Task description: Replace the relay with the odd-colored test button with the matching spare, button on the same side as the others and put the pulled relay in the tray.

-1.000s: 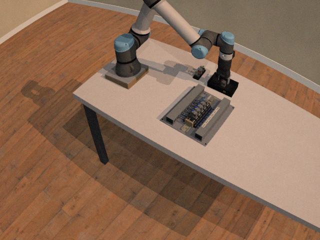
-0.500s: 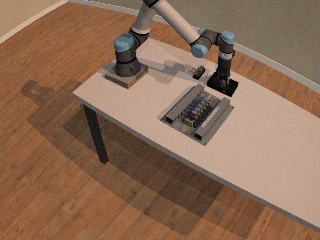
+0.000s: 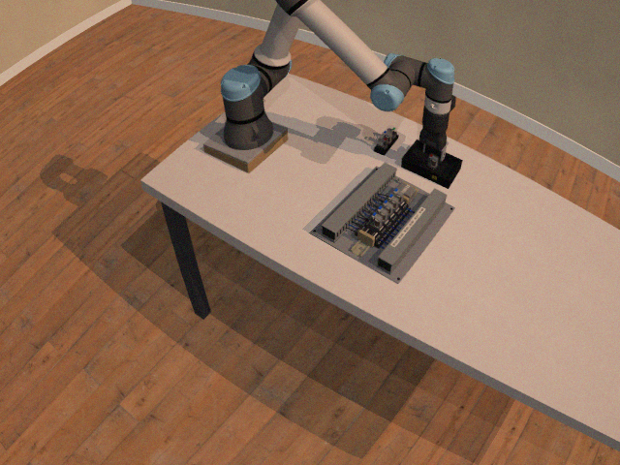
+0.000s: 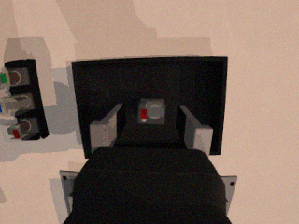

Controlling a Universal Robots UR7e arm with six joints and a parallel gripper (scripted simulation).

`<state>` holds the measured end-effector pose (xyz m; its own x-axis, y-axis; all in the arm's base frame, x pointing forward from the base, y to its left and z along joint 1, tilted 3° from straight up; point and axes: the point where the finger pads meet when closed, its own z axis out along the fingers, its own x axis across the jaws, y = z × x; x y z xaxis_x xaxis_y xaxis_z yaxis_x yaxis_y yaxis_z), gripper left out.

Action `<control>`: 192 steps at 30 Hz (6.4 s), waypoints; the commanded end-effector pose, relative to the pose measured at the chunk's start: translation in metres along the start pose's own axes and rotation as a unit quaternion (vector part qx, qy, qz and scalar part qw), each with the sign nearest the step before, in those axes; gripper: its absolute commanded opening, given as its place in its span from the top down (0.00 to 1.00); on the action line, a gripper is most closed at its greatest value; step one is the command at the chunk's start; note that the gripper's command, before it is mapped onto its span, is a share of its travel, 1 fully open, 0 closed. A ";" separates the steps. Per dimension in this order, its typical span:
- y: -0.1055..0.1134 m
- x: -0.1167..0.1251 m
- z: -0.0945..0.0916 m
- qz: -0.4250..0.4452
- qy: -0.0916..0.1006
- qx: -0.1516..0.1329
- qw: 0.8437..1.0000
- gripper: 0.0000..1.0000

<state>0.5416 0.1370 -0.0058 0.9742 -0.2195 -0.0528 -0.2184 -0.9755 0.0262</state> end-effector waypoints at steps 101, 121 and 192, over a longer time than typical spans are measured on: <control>0.009 -0.162 -0.087 -0.045 0.001 0.000 0.999 0.00; -0.006 -0.166 -0.061 -0.045 0.001 0.000 0.999 0.00; -0.002 -0.165 0.005 -0.045 0.001 0.000 0.999 0.00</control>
<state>0.3830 0.1751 0.0314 0.9900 -0.1306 -0.0523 -0.1297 -0.9913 0.0209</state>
